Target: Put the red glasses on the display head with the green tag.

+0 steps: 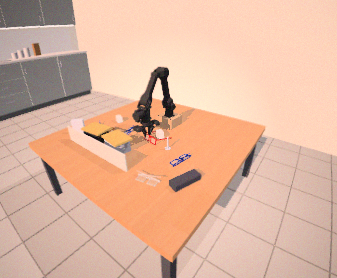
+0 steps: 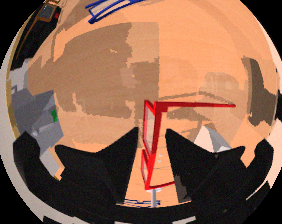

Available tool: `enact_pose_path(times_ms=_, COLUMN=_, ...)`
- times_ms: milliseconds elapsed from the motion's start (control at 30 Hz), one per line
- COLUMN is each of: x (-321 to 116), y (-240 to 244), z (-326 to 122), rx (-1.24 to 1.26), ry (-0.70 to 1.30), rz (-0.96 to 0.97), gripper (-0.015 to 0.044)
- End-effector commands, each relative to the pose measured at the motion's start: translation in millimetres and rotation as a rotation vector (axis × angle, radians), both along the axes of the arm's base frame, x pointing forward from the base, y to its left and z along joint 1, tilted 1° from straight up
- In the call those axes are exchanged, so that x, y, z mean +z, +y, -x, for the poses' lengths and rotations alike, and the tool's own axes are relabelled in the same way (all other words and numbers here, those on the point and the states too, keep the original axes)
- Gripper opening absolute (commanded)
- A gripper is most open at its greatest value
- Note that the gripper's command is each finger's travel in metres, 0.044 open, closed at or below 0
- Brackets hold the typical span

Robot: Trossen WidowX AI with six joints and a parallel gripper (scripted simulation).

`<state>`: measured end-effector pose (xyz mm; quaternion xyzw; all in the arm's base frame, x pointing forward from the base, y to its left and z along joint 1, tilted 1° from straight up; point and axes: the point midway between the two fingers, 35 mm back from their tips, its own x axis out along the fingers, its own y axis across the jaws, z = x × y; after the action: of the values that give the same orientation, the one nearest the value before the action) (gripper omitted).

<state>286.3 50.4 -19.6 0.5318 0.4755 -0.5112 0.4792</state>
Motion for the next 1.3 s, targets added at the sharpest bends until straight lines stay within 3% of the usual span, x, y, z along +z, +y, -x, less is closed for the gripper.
enact_pose_path(times_ms=0, x=-5.4, y=-0.4, z=3.7, rx=-0.004, ry=0.015, rz=0.001, gripper=0.0140)
enact_pose_path(times_ms=133, x=-5.4, y=-0.4, z=3.7, rx=-0.004, ry=0.015, rz=0.001, gripper=0.0140)
enact_pose_path(times_ms=233, x=-2.4, y=-0.2, z=1.3, rx=0.000, ry=0.005, rz=0.001, gripper=0.0061)
enact_pose_path(times_ms=533, x=-2.4, y=-0.2, z=1.3, rx=0.000, ry=0.005, rz=0.001, gripper=0.0001)
enact_pose_path(times_ms=767, x=4.2, y=-0.1, z=0.1, rx=0.000, ry=0.005, rz=0.001, gripper=0.0000)
enact_pose_path(times_ms=1267, x=96.9, y=-2.2, z=-1.0, rx=-0.004, ry=0.014, rz=0.001, gripper=0.0000)
